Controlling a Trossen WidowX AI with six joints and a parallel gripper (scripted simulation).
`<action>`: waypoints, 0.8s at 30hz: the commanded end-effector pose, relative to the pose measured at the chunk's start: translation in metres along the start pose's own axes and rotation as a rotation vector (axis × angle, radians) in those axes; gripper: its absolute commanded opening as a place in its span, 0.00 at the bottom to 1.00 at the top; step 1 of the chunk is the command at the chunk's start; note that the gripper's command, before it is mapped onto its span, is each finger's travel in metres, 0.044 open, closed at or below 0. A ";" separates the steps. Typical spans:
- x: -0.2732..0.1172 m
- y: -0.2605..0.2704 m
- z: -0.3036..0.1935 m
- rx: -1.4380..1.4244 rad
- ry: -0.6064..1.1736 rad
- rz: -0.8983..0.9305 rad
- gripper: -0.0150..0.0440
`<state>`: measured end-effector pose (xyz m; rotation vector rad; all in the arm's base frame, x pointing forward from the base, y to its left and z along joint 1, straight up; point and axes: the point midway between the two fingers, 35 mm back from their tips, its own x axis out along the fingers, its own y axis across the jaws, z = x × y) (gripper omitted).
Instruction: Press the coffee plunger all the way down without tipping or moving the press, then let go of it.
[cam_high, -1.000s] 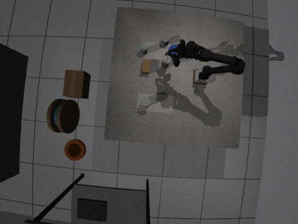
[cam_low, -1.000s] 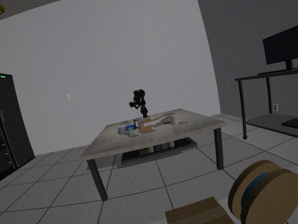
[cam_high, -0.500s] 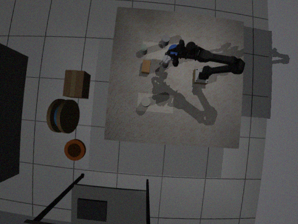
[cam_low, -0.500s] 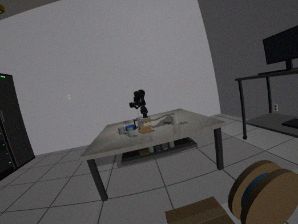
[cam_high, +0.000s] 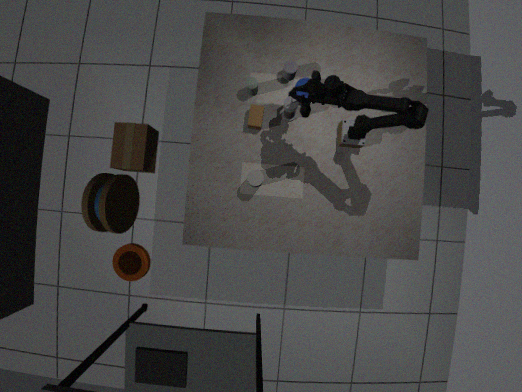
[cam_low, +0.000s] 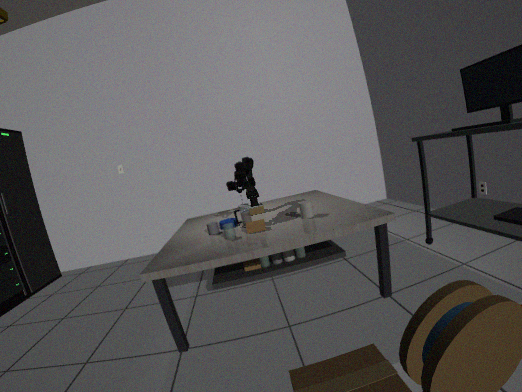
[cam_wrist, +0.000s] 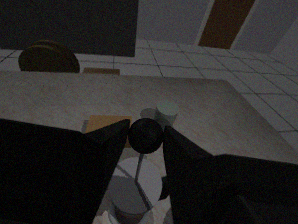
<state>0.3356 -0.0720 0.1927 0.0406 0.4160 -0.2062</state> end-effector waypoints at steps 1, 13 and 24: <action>0.011 0.000 -0.034 0.005 0.085 0.002 0.46; 0.022 0.000 -0.050 0.005 0.085 0.002 0.46; 0.036 0.000 -0.059 0.005 0.084 0.001 0.46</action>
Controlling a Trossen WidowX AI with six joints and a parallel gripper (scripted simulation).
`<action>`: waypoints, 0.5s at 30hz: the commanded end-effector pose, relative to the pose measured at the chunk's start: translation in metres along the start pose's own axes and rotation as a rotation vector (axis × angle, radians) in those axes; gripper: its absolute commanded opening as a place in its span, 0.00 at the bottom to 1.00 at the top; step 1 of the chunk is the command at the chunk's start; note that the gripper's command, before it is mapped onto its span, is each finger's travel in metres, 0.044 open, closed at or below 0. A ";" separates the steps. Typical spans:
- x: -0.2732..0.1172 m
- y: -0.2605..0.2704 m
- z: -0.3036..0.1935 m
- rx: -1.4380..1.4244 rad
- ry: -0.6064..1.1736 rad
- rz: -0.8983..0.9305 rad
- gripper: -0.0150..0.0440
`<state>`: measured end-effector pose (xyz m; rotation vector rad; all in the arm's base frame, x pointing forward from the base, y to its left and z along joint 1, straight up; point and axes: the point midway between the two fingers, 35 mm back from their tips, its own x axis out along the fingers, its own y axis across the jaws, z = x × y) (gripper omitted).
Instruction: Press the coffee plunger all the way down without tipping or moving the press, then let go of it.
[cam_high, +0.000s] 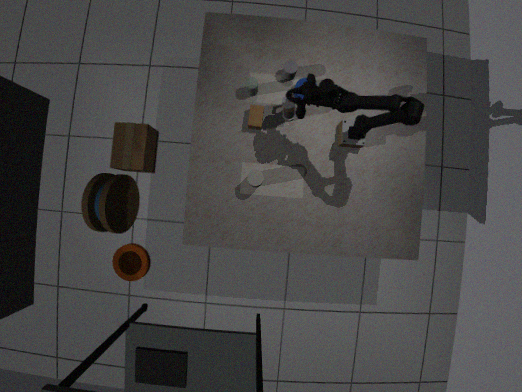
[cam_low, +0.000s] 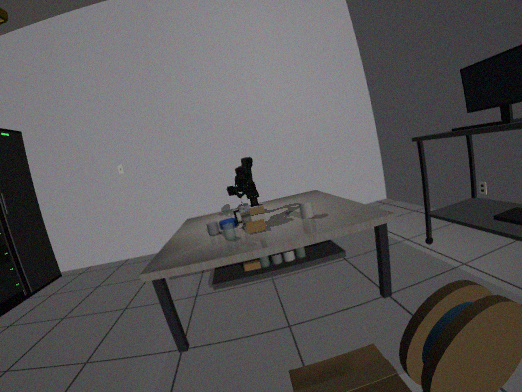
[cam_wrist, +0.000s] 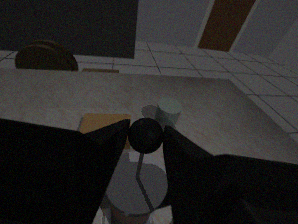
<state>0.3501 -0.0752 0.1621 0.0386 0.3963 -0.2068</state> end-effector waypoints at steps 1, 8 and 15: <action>0.010 0.000 -0.037 0.005 0.104 0.002 0.46; 0.015 0.000 -0.035 0.005 0.103 0.002 0.46; 0.018 0.000 -0.032 0.005 0.103 0.002 0.46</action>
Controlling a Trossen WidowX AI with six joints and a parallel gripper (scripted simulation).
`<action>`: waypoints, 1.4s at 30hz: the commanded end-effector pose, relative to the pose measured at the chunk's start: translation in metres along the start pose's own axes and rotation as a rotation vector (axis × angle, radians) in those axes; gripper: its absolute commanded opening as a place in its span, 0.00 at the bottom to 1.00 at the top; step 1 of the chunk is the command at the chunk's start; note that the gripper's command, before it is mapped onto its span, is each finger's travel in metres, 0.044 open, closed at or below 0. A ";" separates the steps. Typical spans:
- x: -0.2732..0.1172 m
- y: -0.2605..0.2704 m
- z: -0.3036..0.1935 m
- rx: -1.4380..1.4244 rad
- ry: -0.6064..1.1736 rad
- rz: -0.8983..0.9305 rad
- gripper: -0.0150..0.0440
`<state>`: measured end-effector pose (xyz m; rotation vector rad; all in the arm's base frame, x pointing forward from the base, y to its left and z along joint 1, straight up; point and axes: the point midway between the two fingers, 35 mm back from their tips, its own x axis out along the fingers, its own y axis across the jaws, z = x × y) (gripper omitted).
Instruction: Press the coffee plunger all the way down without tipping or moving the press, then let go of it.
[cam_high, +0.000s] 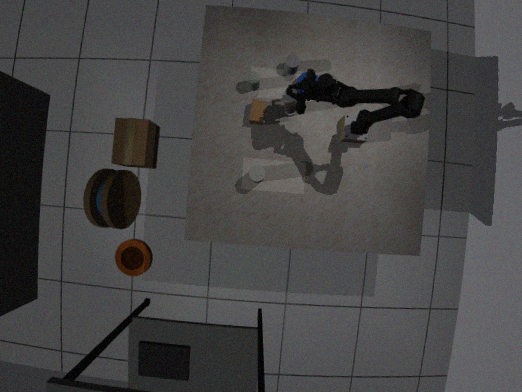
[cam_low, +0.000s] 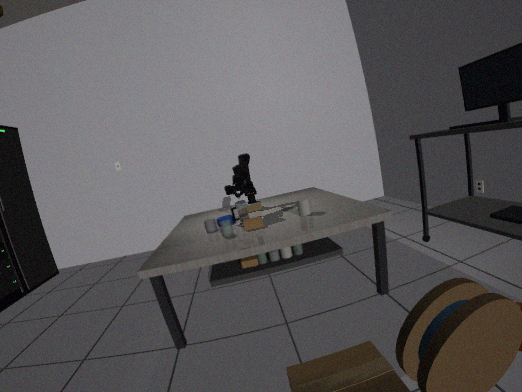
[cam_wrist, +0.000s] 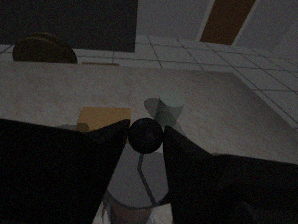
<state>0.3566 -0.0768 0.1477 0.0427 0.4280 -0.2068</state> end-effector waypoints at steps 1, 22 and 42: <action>0.007 0.000 -0.021 0.004 0.071 0.002 0.46; 0.010 0.000 -0.017 0.004 0.071 0.002 0.46; 0.012 -0.001 -0.016 0.004 0.071 0.002 0.46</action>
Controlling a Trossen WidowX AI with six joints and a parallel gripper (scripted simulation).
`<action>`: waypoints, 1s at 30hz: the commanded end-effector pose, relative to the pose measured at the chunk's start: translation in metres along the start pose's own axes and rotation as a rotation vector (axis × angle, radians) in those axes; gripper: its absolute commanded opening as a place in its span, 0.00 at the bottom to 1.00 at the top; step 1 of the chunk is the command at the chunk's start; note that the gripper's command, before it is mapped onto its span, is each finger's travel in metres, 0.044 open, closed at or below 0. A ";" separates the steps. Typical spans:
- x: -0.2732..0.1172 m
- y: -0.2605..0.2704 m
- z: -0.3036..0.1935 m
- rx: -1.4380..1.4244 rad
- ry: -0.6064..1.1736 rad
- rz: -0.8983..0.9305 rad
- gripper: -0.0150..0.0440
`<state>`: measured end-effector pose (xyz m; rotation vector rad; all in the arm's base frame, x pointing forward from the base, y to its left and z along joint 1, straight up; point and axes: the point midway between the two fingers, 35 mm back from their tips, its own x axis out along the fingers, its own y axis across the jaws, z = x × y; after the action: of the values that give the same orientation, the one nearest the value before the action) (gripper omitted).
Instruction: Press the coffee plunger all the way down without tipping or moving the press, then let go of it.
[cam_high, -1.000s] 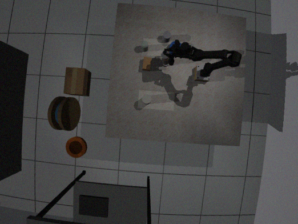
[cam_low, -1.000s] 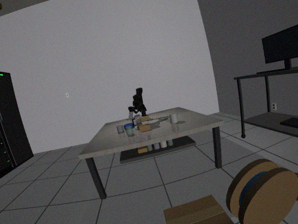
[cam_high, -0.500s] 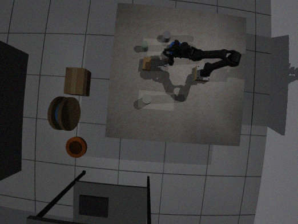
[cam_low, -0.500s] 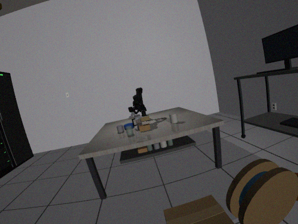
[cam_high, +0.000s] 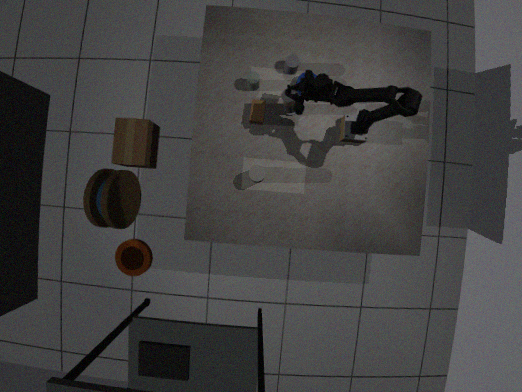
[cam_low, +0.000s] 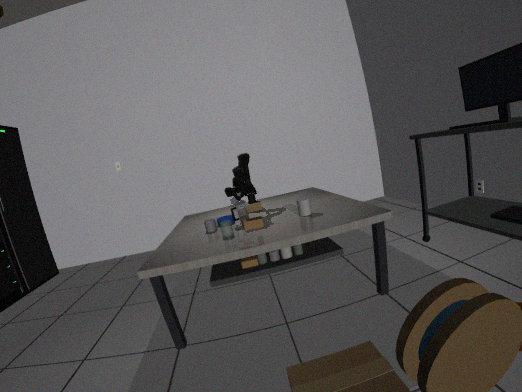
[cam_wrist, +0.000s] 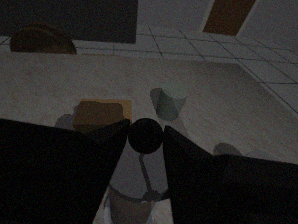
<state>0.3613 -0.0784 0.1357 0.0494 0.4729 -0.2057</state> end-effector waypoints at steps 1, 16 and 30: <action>0.003 0.000 -0.007 0.002 0.026 0.001 0.46; 0.005 0.000 -0.005 0.002 0.025 0.001 0.46; 0.003 0.000 0.000 0.000 0.008 0.000 0.46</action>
<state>0.3637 -0.0791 0.1345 0.0506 0.4795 -0.2056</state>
